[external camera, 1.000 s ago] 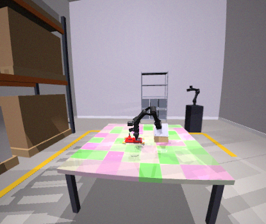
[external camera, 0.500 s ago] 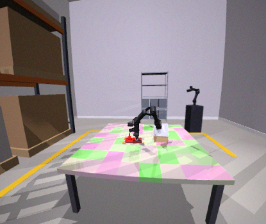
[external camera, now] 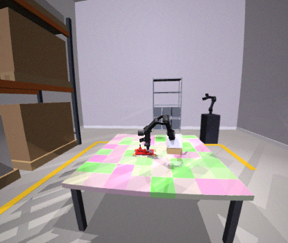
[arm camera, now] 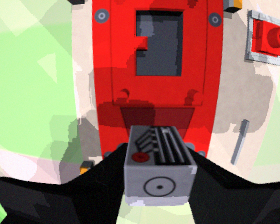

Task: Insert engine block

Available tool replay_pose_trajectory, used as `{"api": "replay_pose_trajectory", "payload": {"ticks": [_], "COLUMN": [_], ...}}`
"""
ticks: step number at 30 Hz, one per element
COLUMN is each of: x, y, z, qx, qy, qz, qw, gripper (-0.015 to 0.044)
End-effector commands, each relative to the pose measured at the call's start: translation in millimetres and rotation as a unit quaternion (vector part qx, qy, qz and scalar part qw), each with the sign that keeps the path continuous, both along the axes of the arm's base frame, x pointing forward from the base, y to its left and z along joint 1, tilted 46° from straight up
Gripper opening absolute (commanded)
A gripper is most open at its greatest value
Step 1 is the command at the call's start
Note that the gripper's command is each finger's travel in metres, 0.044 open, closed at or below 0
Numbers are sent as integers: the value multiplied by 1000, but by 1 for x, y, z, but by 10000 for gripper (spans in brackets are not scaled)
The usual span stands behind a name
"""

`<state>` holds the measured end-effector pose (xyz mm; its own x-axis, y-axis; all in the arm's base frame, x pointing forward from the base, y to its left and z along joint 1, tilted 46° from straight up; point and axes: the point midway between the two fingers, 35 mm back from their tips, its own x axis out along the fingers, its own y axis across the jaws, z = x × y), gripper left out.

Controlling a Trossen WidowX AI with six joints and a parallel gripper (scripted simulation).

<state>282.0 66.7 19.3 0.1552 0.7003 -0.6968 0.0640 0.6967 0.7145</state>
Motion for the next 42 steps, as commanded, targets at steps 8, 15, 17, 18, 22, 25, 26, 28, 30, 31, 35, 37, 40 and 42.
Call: {"api": "replay_pose_trajectory", "payload": {"ticks": [8,15,17,18,22,25,26,28,30,31,35,37,40,42], "x": [2,-1,-2,-3,-5,-8,-9,-11,-12,-14,-18,-20,-20,-19], "y": [-25,-41,-45,-47,-56,-62,-64,-67,-71,-73,-80,-83,-84,-81], "z": [19,34,38,40,49,55,58,62,67,70,79,84,85,82], "qx": [-7,-9,-9,-9,-8,-8,-7,-7,-6,-5,-3,-2,-1,-2], "qy": [-3,-3,-3,-3,-2,-2,-2,-2,-2,-2,-3,-3,-3,-3], "qz": [-3,-3,-3,-3,-3,-2,-2,-2,-2,-2,-1,-1,-1,-1], "qw": [1000,1000,1000,1000,1000,1000,1000,1000,1000,1000,1000,1000,1000,1000], "gripper": [0,0,0,0,0,0,0,0,0,0,0,0,0,0]}}
